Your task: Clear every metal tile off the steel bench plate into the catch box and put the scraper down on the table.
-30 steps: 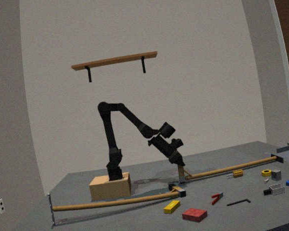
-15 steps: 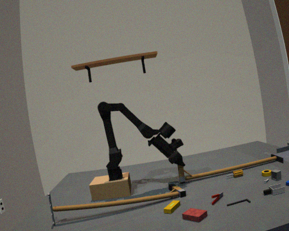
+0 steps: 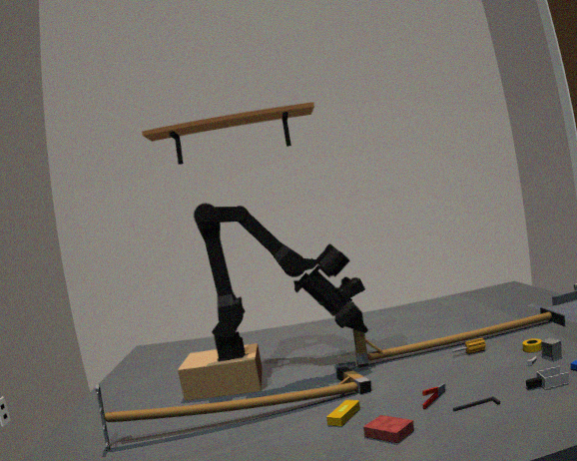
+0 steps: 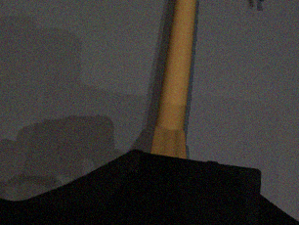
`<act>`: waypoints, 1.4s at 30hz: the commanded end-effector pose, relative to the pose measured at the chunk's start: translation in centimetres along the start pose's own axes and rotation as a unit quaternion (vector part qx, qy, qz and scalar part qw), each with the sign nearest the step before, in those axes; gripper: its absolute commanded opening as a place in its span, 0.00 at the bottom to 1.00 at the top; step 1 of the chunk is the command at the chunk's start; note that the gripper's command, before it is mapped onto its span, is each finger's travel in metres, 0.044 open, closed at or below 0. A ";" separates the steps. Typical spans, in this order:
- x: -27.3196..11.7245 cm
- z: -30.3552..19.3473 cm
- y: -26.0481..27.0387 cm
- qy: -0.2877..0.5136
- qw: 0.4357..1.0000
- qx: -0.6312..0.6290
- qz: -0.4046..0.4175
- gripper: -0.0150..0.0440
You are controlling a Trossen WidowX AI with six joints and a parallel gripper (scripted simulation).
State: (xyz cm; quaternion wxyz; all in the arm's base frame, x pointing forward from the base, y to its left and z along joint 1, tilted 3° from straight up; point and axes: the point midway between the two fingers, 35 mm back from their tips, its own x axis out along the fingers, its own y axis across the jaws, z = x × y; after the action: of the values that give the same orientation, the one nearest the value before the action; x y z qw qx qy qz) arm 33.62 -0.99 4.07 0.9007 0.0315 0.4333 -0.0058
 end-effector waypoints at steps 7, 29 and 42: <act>0.2 -0.1 -0.3 -0.001 1.000 0.000 0.000 0.25; 0.2 -0.2 -0.3 0.001 1.000 0.000 0.002 0.92; -2.4 1.6 -0.3 0.001 1.000 0.000 0.001 1.00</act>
State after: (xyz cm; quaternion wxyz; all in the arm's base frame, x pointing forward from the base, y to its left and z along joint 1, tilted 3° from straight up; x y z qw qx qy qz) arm 33.47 -1.48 6.31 0.9003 0.0342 0.4339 -0.0072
